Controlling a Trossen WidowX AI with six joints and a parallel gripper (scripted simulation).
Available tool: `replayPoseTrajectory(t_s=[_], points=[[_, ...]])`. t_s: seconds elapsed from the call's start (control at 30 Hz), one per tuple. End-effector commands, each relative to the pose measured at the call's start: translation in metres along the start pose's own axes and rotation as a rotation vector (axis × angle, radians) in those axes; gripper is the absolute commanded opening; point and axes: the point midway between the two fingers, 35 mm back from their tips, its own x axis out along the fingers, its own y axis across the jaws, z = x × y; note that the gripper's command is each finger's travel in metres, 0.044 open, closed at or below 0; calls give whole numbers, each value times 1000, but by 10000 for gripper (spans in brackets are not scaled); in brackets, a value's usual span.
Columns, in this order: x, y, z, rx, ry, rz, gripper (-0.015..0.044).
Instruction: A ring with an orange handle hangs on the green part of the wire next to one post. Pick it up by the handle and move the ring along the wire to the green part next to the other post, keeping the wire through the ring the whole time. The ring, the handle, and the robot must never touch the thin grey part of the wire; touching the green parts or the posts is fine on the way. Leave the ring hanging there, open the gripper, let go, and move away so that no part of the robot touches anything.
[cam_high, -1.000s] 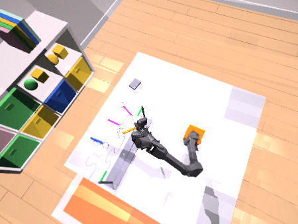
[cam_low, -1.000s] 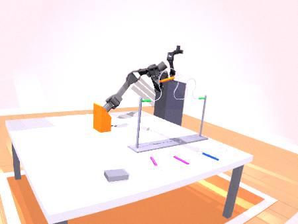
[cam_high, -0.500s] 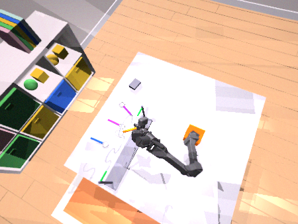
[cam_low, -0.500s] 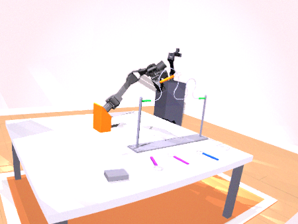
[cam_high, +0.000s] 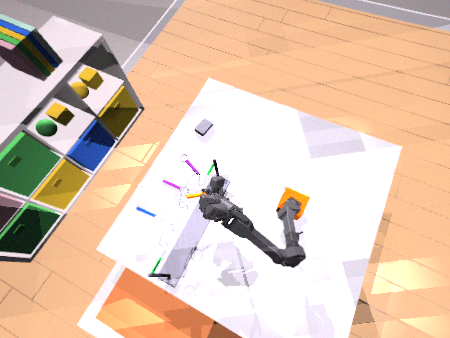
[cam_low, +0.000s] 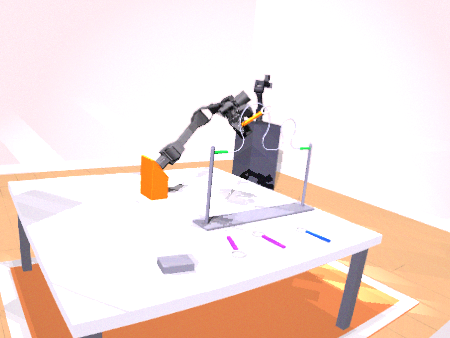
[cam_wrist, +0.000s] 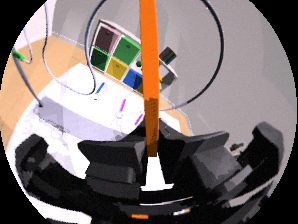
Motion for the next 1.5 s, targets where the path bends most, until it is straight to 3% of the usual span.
replayPoseTrajectory(t_s=[0.0, 1.47], points=[[1, 2, 0, 57, -6, 31, -150], [0, 24, 6, 536, -69, 293, -150]])
